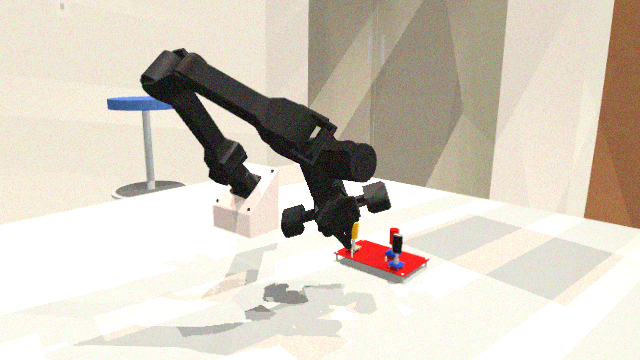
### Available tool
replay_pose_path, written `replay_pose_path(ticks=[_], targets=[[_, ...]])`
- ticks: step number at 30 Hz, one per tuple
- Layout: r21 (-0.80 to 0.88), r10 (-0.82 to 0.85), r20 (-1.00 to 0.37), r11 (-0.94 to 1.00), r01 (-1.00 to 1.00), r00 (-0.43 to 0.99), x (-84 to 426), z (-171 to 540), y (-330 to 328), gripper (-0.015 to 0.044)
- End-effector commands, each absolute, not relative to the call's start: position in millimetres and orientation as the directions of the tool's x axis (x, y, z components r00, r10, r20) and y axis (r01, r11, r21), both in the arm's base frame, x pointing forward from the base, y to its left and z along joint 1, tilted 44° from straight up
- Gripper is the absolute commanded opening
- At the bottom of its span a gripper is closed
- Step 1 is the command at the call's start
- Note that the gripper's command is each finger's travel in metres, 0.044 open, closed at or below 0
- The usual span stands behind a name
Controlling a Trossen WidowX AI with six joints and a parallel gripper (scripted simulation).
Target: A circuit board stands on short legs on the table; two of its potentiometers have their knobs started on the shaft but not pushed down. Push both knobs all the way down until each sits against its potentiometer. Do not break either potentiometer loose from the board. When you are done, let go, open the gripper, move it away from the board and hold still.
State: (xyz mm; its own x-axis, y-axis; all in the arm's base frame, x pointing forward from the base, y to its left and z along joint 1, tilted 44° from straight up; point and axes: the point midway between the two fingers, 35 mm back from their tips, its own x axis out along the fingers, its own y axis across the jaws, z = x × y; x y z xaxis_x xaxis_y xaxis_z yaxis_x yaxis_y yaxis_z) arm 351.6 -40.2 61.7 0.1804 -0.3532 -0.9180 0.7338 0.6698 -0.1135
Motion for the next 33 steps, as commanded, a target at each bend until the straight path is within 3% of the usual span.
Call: replay_pose_path(ticks=[1,17,33], targets=[[-0.211,-0.385,-0.912,0.734,0.645,0.140,347.2,54.4,-26.1,0.0000],[-0.498,-0.519,-0.853,0.840,0.214,0.056,325.1,40.4,23.5,0.0000],[-0.662,-0.672,-0.737,0.695,-0.281,0.072,301.6,36.2,66.9,0.0000]])
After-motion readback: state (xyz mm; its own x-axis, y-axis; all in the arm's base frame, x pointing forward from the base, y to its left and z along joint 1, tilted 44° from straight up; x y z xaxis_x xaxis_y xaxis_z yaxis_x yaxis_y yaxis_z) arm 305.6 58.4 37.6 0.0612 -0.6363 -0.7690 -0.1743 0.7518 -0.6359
